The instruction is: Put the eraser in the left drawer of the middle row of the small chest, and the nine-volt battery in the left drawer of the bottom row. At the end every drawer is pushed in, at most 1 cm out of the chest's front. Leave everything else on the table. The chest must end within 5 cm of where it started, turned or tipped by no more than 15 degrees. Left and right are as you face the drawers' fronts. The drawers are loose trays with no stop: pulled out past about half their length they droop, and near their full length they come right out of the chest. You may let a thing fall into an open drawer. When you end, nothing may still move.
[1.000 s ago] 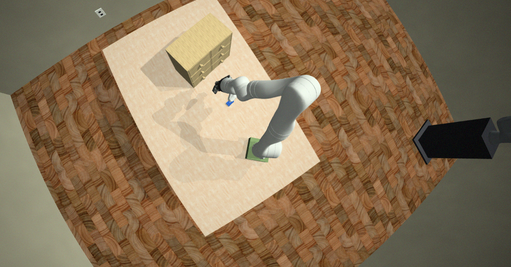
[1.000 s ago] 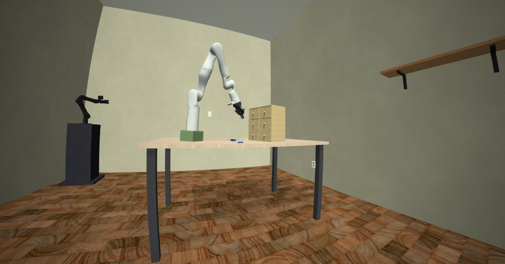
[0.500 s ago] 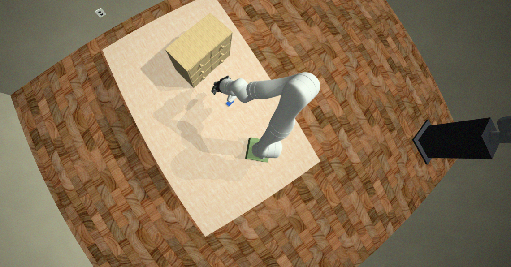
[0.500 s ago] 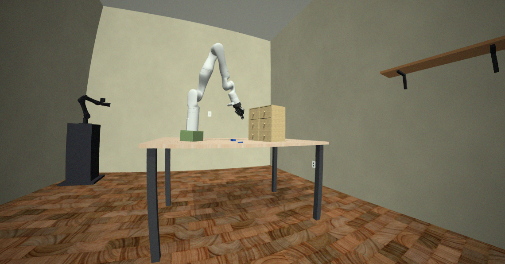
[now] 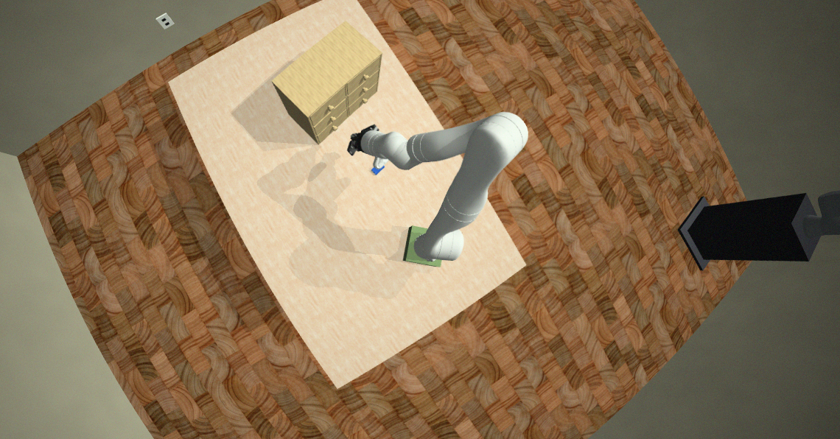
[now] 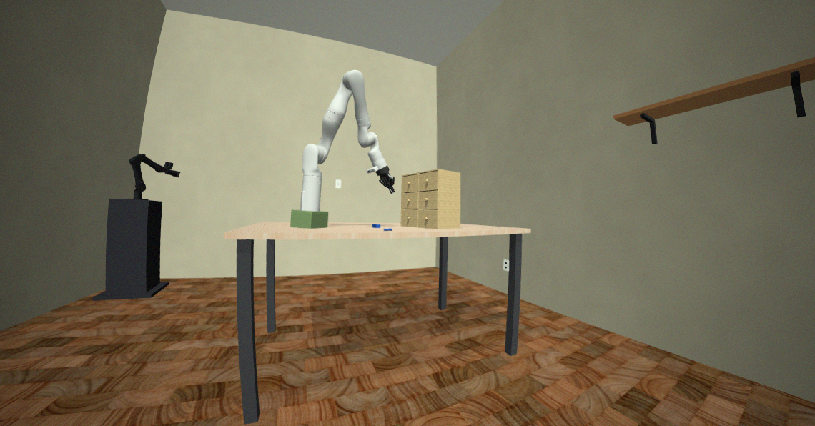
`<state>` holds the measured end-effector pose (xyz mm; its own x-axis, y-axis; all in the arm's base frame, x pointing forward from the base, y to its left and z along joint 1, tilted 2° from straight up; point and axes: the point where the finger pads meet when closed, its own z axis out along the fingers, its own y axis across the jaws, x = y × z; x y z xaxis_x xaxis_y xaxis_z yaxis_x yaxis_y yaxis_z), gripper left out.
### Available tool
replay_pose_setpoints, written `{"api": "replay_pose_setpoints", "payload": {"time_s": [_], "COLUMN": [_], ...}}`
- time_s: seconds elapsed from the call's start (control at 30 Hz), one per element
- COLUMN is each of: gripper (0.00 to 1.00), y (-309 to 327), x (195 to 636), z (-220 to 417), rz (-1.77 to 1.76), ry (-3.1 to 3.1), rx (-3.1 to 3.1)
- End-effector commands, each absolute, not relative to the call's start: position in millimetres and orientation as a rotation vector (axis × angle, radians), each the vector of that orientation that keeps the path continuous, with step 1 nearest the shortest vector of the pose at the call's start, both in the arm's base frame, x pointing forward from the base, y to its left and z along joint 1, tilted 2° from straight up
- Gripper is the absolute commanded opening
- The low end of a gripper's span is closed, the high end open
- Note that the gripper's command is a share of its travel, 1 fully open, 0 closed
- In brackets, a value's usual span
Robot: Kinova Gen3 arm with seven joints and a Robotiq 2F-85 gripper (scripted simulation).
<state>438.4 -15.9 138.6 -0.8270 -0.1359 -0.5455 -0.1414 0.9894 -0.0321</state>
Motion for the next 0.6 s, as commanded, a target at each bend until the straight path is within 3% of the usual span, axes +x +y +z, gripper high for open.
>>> {"api": "replay_pose_setpoints", "payload": {"time_s": [0.0,0.57], "gripper": [0.0,0.0], "y": [-18.0,-16.8], "x": [437.8,441.4], "z": [135.8,130.3], "rz": [0.017,0.023], "ry": [2.556,2.528], "rx": [-0.184,-0.182]}}
